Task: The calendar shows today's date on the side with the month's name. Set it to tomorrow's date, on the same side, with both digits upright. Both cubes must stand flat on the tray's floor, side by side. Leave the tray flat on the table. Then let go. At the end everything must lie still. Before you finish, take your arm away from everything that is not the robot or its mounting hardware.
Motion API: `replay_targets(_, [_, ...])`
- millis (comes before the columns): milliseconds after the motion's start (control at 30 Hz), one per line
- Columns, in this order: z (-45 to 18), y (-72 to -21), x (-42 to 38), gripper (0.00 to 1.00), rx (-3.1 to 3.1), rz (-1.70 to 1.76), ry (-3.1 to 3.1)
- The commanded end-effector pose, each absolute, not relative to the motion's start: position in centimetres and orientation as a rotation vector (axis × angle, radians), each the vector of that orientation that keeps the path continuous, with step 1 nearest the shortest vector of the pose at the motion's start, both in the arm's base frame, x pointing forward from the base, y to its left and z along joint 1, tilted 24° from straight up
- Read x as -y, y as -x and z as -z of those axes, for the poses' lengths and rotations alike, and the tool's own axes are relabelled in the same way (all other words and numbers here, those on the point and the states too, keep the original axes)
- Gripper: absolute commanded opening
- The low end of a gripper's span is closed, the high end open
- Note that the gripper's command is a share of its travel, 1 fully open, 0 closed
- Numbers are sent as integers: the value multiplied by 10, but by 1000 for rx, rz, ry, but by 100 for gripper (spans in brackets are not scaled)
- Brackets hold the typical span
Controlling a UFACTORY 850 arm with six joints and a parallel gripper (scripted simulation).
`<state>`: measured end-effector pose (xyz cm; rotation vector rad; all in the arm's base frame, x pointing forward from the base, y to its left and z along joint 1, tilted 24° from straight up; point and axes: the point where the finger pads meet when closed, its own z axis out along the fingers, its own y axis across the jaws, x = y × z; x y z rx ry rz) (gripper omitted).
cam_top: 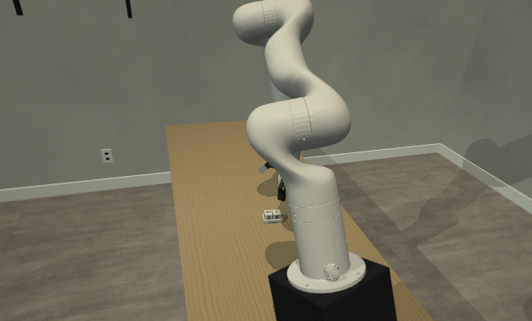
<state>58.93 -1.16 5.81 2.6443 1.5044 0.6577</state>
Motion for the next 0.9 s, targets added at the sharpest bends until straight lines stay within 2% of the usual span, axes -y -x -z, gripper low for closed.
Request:
replay_targets(0, [-52,-574,14,100,-1433,-657,-2702])
replay_targets(867, [-40,-546,19,100,-1026,-666,-2949])
